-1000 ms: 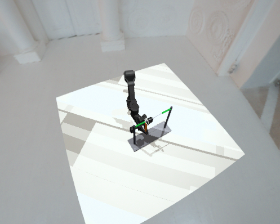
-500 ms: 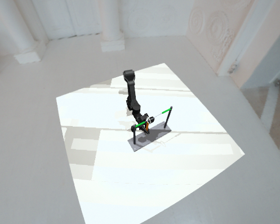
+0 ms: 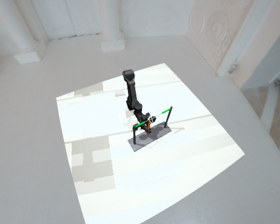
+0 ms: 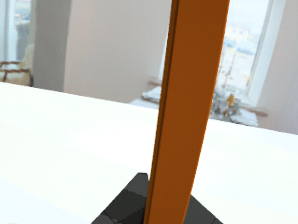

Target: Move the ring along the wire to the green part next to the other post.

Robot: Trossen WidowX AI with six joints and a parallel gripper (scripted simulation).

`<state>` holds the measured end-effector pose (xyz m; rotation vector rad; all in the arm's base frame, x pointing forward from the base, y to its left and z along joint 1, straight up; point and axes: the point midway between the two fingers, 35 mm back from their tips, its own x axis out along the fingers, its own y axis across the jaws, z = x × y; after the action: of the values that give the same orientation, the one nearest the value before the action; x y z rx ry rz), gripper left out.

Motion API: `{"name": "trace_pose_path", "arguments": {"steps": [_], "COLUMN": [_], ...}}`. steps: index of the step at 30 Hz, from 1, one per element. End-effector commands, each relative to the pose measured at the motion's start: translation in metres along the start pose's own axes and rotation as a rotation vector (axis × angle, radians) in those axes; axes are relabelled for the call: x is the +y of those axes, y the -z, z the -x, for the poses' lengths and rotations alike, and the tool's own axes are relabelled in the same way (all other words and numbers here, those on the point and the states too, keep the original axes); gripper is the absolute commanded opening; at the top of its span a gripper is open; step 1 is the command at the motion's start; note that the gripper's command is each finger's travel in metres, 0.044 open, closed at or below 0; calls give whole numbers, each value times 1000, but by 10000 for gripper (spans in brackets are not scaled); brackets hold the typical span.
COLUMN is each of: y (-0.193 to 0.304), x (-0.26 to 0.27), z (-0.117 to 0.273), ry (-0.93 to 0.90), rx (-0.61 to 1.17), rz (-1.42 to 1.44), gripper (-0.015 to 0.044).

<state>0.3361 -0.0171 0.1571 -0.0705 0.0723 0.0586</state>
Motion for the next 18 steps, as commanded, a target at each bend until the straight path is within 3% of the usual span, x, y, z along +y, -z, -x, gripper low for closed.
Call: {"name": "trace_pose_path", "arguments": {"steps": [1,18], "y": [0,-2], "x": [5,32], "z": [0,0], "ry": [-3,-69], "rx": [-3,-7], "rz": [-8,-82], "gripper": [-150,-150]}}
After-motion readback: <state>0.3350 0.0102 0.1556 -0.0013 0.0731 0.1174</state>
